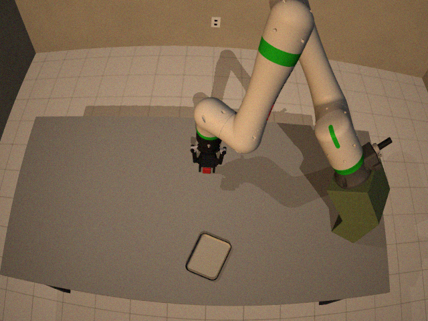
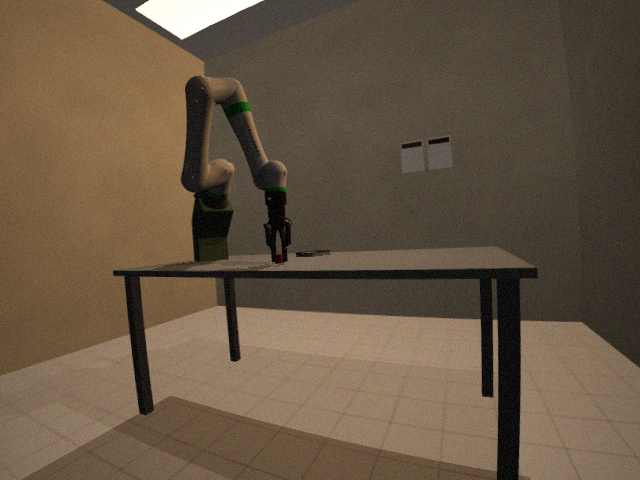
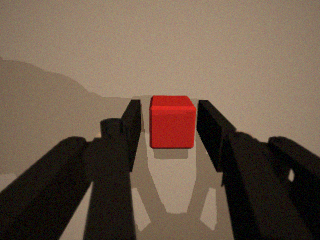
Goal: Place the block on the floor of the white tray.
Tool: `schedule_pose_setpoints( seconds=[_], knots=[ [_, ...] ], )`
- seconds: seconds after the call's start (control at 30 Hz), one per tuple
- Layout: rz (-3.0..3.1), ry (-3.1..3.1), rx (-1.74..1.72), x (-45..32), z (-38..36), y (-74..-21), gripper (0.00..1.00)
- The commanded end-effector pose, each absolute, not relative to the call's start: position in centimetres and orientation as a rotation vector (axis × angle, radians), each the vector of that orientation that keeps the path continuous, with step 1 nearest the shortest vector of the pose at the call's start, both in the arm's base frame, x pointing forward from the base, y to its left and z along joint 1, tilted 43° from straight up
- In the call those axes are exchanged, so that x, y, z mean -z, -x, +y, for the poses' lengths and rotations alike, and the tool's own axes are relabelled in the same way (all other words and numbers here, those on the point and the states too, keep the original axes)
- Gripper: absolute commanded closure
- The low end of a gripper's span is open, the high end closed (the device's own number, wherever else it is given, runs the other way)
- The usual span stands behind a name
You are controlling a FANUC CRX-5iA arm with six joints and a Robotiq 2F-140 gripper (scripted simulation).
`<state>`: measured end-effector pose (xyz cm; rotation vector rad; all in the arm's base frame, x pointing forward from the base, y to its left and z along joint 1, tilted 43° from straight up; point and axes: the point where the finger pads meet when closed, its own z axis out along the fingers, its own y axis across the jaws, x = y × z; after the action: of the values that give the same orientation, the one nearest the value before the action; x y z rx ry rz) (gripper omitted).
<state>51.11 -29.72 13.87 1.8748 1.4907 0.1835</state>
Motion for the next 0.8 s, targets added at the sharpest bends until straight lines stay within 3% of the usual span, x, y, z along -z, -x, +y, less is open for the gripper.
schedule_pose_setpoints(
  seconds=[0.0, 0.07, 0.1, 0.77],
  knots=[
    [1.490, -1.874, -0.184, -13.93, -29.71, -51.13, 0.61],
    [1.490, -1.874, -0.184, -13.93, -29.71, -51.13, 0.61],
    [1.490, -1.874, -0.184, -13.93, -29.71, -51.13, 0.90],
    [1.490, -1.874, -0.184, -13.93, -29.71, -51.13, 0.90]
  ],
)
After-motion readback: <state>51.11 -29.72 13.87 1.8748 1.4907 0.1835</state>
